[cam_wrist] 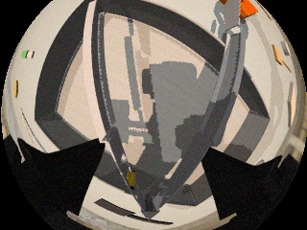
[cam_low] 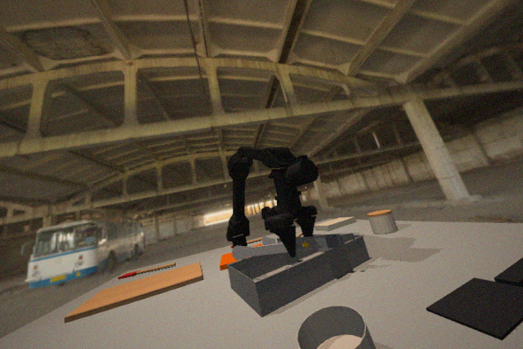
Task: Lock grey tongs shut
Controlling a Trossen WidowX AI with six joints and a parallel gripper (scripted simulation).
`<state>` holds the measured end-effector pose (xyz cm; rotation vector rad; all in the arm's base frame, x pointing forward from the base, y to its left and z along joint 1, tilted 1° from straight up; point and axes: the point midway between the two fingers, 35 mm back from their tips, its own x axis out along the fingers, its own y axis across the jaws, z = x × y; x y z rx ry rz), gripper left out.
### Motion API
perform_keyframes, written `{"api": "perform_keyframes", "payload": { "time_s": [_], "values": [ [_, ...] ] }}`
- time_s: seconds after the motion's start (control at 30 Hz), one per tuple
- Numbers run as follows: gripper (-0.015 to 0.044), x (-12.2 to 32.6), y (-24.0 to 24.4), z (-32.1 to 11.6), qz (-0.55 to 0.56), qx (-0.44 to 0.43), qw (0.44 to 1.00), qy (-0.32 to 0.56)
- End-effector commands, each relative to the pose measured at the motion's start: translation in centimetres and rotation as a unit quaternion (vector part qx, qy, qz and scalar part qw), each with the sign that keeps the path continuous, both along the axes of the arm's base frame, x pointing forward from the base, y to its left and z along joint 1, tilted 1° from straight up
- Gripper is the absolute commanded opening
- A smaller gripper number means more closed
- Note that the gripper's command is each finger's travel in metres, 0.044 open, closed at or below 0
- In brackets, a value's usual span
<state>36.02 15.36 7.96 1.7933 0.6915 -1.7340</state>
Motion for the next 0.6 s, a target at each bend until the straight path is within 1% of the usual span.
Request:
{"api": "perform_keyframes", "payload": {
  "time_s": [0.0,0.5,0.57],
  "values": [
    [0.0440,-0.1,0.0,-0.8,-0.002,0.002,1.000,0.001],
    [0.0440,-0.3,-0.1,-2.8,-0.002,0.002,1.000,0.002],
    [0.0388,-0.3,-0.1,-2.5,0.000,0.000,1.000,0.001]
  ]
}}
